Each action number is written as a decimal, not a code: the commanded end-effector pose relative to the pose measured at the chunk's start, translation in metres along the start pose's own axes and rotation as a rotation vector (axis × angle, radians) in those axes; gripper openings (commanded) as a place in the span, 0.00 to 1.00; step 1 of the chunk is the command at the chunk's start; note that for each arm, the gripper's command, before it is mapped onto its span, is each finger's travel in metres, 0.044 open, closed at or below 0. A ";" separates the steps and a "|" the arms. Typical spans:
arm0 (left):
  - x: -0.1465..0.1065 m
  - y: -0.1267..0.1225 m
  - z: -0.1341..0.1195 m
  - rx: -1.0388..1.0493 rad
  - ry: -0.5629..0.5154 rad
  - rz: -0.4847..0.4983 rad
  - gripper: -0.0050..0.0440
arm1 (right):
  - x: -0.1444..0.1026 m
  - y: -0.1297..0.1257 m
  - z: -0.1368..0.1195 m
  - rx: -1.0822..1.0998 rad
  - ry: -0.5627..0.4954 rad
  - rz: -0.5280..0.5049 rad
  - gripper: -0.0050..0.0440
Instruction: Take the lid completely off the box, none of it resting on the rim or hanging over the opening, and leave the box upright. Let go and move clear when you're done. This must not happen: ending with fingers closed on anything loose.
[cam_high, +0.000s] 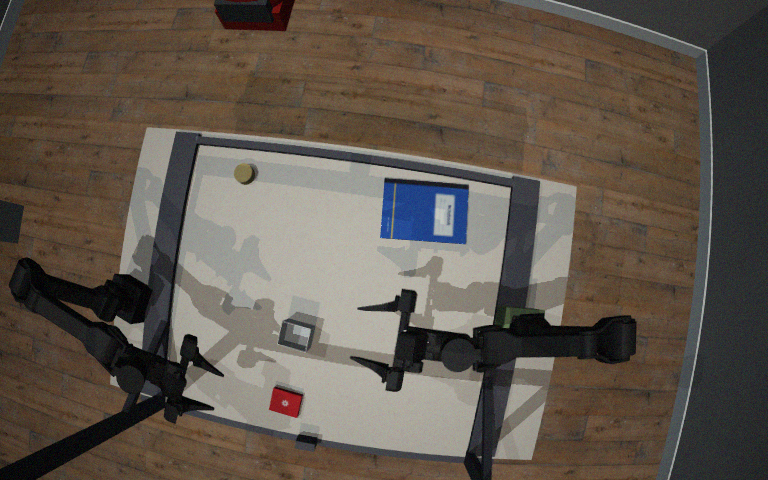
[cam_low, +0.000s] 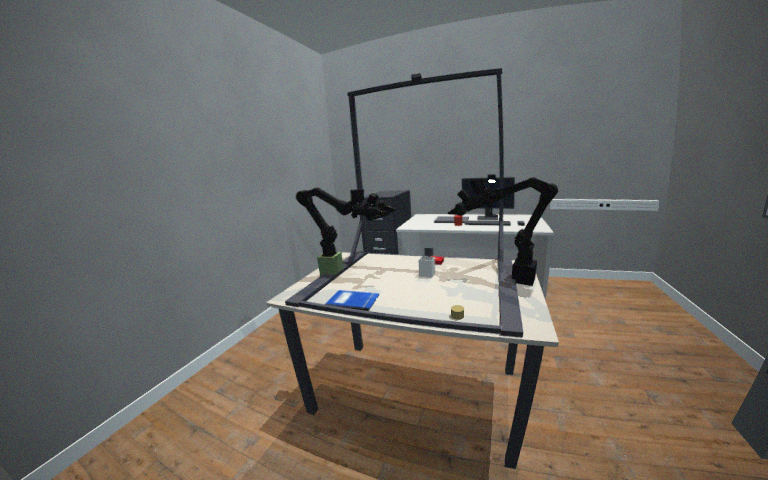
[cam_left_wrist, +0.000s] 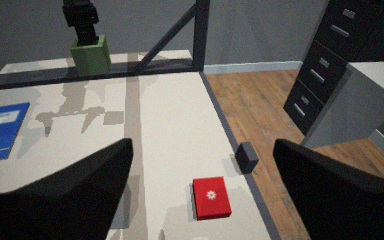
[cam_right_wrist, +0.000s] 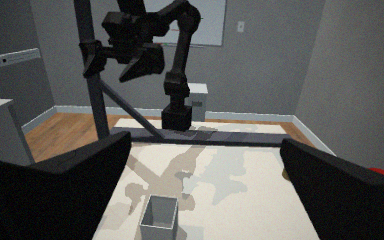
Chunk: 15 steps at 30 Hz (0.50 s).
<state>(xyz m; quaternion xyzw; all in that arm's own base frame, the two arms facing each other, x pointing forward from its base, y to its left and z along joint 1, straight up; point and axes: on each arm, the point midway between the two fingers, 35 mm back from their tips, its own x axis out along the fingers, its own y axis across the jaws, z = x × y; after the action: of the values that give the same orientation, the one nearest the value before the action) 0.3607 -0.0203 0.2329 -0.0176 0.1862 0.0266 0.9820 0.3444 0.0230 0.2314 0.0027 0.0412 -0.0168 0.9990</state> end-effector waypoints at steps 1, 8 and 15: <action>-0.044 0.011 0.037 0.018 -0.233 -0.034 0.87 | -0.023 -0.013 0.061 -0.001 -0.099 0.020 1.00; -0.074 0.019 0.065 0.035 -0.407 -0.051 0.87 | -0.038 -0.022 0.095 -0.006 -0.155 0.031 1.00; -0.080 0.021 0.072 0.038 -0.447 -0.055 0.87 | -0.038 -0.024 0.099 -0.005 -0.155 0.034 1.00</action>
<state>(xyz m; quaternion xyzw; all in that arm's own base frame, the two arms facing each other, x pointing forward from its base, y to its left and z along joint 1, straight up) 0.3159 -0.0008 0.3219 -0.0015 -0.0179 0.0046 0.9998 0.3156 0.0015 0.3185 0.0006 -0.0256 -0.0018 0.9997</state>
